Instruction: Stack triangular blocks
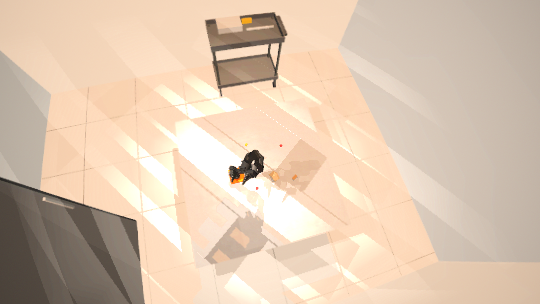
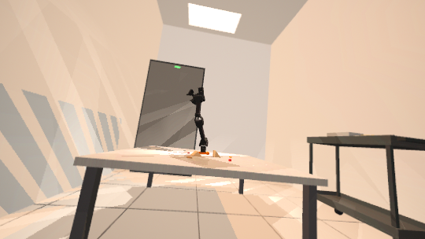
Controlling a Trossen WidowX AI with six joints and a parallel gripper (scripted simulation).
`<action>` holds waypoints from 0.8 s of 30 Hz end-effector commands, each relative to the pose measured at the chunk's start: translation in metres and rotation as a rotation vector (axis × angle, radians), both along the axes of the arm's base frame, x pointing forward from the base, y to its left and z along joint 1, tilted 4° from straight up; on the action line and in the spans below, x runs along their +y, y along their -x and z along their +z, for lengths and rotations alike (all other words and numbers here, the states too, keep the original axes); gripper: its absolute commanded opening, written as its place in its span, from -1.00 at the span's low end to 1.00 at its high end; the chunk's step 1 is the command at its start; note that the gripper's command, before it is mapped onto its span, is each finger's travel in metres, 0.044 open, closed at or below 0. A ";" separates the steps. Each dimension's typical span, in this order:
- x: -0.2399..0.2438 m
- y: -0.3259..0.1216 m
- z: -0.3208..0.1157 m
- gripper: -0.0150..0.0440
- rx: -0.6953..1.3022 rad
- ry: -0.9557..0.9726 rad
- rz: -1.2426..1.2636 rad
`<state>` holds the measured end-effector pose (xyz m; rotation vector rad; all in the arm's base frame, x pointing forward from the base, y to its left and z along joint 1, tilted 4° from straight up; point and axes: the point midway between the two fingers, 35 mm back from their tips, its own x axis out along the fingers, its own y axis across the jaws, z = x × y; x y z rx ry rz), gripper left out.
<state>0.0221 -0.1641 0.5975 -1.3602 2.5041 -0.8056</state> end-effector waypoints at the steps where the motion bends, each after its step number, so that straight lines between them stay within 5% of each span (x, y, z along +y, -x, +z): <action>1: 0.001 0.001 0.000 0.95 0.003 0.002 -0.007; 14: 0.110 0.157 -0.004 1.00 -0.436 0.508 -0.591; 24: 0.249 0.191 -0.028 1.00 -0.583 1.084 -1.016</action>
